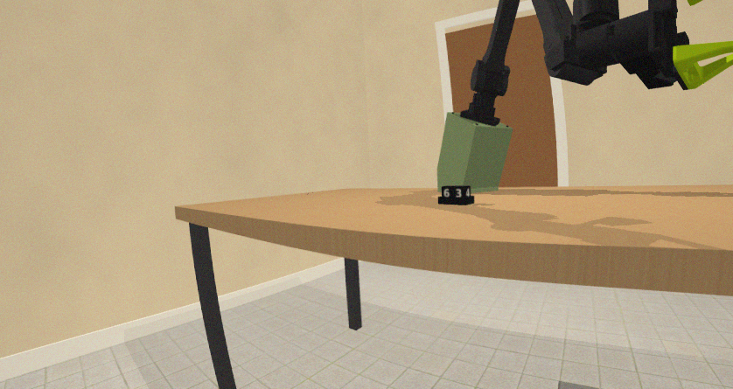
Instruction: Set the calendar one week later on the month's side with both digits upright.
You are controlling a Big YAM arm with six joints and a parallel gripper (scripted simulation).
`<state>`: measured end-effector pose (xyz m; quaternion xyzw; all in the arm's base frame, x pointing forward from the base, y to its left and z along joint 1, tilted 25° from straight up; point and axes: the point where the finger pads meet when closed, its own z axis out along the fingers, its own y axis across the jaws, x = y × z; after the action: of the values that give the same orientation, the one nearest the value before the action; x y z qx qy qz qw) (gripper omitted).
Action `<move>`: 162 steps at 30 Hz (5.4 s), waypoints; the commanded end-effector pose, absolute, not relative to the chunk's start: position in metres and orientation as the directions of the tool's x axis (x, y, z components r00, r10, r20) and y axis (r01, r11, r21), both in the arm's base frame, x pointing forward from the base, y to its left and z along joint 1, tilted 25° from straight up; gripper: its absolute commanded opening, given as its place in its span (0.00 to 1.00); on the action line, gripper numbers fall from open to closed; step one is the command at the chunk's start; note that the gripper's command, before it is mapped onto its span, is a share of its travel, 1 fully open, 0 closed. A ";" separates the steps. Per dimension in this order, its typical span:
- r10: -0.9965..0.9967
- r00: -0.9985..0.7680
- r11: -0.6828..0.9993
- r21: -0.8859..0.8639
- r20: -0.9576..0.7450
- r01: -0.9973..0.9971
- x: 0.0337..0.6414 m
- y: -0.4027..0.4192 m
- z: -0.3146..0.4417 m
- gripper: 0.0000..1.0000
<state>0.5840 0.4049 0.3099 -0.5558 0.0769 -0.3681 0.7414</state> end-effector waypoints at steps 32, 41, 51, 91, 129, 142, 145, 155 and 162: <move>-0.743 0.666 -0.049 -0.998 0.069 0.048 0.616 0.270 0.252 1.00; -0.850 0.506 -0.077 -0.917 -0.144 -0.391 0.581 0.156 0.162 1.00; -0.921 0.245 0.026 -0.675 -0.303 -0.737 0.493 0.064 0.085 1.00; -0.879 -0.260 0.350 -0.168 -0.401 -0.922 0.335 -0.004 0.020 1.00; 0.024 -0.966 0.942 0.328 -0.256 -0.063 0.327 0.011 -0.013 1.00; 0.371 -0.921 0.867 0.399 -0.114 0.300 0.327 0.013 -0.020 1.00; 0.477 -0.876 0.813 0.410 -0.064 0.413 0.328 0.013 -0.021 1.00; 0.695 -0.716 0.637 0.409 0.061 0.653 0.328 0.015 -0.027 1.00; 0.824 -0.546 0.459 0.384 0.154 0.801 0.329 0.017 -0.031 1.00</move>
<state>0.3277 0.0121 -0.0272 -0.4085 -0.8872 -0.2104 -0.0407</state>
